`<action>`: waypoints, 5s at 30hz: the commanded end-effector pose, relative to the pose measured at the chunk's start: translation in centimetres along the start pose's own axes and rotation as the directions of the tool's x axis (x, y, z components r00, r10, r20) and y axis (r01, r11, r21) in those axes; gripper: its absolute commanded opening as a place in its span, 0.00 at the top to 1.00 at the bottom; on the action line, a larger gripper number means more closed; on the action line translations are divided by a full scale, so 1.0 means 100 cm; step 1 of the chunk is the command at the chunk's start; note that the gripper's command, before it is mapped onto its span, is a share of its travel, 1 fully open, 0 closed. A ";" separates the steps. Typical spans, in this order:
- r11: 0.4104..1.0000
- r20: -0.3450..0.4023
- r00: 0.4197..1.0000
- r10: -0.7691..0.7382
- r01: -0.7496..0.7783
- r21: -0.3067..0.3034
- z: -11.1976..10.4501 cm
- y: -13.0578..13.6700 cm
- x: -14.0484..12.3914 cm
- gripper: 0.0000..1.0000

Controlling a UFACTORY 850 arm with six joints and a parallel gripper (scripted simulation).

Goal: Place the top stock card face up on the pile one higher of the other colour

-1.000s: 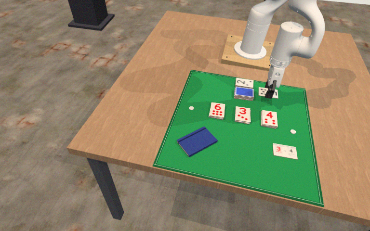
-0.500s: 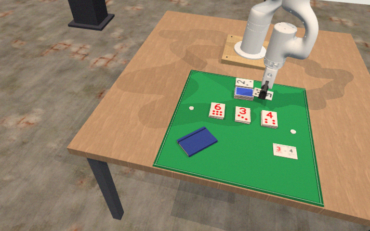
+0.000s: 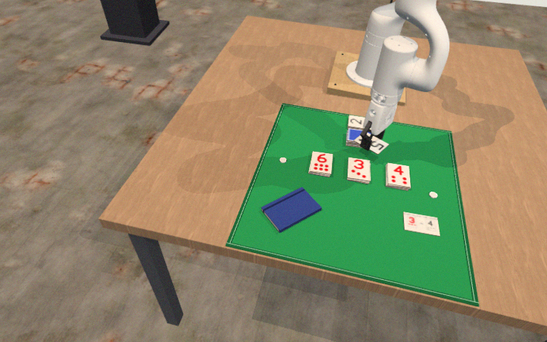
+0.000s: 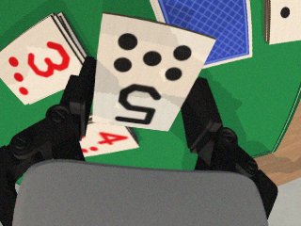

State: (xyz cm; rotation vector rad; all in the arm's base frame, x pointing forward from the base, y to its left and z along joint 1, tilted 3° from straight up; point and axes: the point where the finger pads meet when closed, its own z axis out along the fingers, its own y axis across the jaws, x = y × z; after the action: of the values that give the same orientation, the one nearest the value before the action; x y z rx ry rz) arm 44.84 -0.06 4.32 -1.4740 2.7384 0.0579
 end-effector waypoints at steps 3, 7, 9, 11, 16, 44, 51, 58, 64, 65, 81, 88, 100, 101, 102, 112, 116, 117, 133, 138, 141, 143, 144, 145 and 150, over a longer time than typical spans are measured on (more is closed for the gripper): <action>0.983 0.001 0.983 0.185 -0.185 0.002 -0.002 -0.030 0.013 0.36; 0.945 0.002 0.945 0.326 -0.326 0.001 -0.004 -0.053 0.024 0.36; 0.920 0.002 0.920 0.393 -0.393 0.001 -0.004 -0.064 0.029 0.36; 0.920 0.002 0.920 0.393 -0.393 0.001 -0.004 -0.064 0.029 0.36; 0.841 0.002 0.841 0.541 -0.541 0.001 -0.006 -0.091 0.042 0.36; 0.566 0.002 0.566 0.825 -0.825 0.000 -0.010 -0.153 0.071 0.36; 0.564 0.002 0.564 0.826 -0.826 0.000 -0.010 -0.153 0.071 0.36; 0.564 0.002 0.564 0.826 -0.826 0.000 -0.010 -0.153 0.071 0.36; 0.564 0.002 0.564 0.826 -0.826 0.000 -0.009 -0.153 0.071 0.36; 0.564 0.002 0.564 0.826 -0.826 0.000 -0.009 -0.153 0.071 0.36; 0.564 0.002 0.564 0.826 -0.826 0.000 0.011 -0.153 0.071 0.36; 0.564 0.002 0.564 0.826 -0.826 0.000 0.020 -0.154 0.070 0.36; 0.564 0.002 0.564 0.826 -0.826 0.000 0.023 -0.154 0.070 0.36; 0.564 0.002 0.564 0.826 -0.826 0.000 0.023 -0.154 0.070 0.36; 0.564 0.002 0.564 0.826 -0.826 0.000 0.023 -0.154 0.070 0.36; 0.564 0.002 0.564 0.826 -0.826 0.000 0.025 -0.154 0.070 0.36; 0.564 0.002 0.564 0.826 -0.826 0.000 0.027 -0.154 0.070 0.36; 0.564 0.002 0.564 0.826 -0.826 0.000 0.028 -0.154 0.070 0.36; 0.564 0.002 0.564 0.826 -0.826 0.000 0.028 -0.154 0.070 0.14; 0.564 0.002 0.564 0.826 -0.826 0.000 0.028 -0.154 0.070 0.14; 0.564 0.002 0.564 0.826 -0.826 0.000 0.028 -0.154 0.070 0.14; 0.564 0.002 0.564 0.826 -0.826 0.000 0.028 -0.154 0.070 0.14; 0.564 0.002 0.564 0.826 -0.826 0.000 0.028 -0.154 0.070 0.14; 0.564 0.002 0.564 0.826 -0.826 0.000 0.028 -0.154 0.070 0.14; 0.564 0.002 0.564 0.826 -0.826 0.000 0.028 -0.154 0.070 0.14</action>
State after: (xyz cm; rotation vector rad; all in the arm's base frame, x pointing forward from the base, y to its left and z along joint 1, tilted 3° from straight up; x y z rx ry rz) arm 53.71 -14.20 0.85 -0.0250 3.1304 0.0750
